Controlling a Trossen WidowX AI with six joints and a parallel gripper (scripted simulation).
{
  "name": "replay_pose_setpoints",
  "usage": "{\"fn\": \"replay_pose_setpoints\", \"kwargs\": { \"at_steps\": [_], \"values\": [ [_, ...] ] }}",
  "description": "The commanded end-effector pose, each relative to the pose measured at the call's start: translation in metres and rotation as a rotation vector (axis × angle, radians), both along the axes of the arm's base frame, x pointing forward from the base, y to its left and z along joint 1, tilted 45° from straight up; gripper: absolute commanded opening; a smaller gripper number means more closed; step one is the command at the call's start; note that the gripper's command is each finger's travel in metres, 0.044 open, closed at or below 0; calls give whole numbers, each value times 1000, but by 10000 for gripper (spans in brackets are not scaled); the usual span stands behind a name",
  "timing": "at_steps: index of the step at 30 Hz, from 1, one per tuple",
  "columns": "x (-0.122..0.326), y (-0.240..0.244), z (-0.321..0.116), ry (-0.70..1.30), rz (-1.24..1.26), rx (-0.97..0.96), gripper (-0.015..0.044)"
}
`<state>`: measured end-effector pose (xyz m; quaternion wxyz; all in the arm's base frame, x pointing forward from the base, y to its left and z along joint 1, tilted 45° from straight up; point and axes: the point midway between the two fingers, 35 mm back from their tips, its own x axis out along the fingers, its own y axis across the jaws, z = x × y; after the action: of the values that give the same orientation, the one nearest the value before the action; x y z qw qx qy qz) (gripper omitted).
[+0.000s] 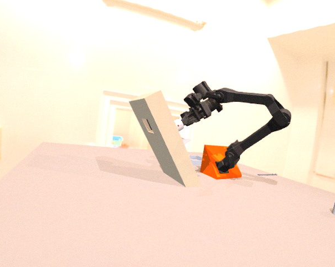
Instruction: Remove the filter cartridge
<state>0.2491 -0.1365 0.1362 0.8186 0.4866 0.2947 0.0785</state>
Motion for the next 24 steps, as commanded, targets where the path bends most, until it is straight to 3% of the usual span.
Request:
{"fn": "replay_pose_setpoints", "kwargs": {
  "at_steps": [1, 5, 9, 24],
  "values": [
    [-7, 9, -8, -10, 2, -6, 0],
    [-11, 14, -13, -10, 2, -6, 0],
    [-7, 10, -10, 2, 0, 2, 92],
    [-2, 4, -2, -10, 2, -7, 92]
  ]
}}
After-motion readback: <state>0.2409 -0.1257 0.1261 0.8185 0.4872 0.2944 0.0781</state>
